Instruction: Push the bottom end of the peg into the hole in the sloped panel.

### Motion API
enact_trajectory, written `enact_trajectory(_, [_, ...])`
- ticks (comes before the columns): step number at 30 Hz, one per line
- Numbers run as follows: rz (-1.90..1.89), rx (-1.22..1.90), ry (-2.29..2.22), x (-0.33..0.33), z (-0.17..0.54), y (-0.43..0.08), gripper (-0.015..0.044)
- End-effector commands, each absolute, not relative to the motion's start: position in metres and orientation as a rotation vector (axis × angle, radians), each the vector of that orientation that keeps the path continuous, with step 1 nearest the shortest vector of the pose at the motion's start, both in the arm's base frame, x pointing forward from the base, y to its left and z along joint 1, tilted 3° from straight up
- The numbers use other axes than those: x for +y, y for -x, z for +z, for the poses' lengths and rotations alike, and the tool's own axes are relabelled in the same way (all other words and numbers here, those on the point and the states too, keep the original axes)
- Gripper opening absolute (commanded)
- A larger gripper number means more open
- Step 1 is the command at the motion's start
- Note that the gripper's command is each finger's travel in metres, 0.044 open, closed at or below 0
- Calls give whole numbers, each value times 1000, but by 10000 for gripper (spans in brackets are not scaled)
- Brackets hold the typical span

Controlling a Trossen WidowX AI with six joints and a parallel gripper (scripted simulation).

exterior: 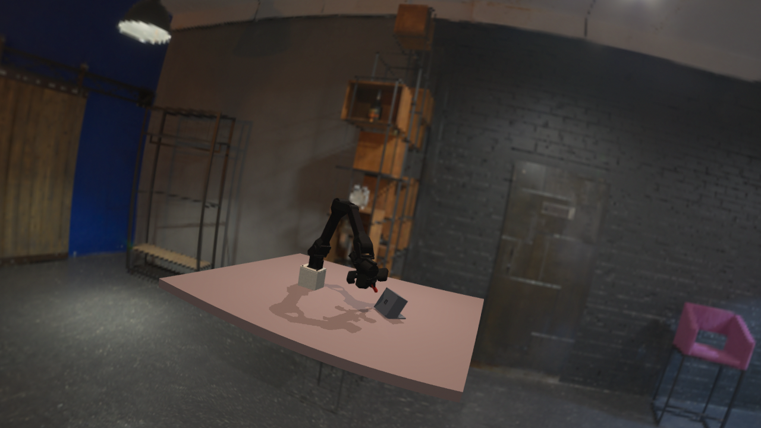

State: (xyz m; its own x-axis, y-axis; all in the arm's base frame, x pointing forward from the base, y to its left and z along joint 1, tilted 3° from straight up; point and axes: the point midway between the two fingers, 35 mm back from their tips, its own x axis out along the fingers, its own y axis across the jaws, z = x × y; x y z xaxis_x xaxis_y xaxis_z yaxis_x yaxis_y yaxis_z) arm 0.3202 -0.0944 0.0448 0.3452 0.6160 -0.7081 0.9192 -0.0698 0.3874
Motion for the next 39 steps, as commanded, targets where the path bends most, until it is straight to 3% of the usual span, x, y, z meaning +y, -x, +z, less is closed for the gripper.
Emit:
enact_trajectory(1, [-475, 1340, -1843, -102, 45, -321, 0])
enact_trajectory(39, [-550, 1154, -2282, -156, 48, -313, 0])
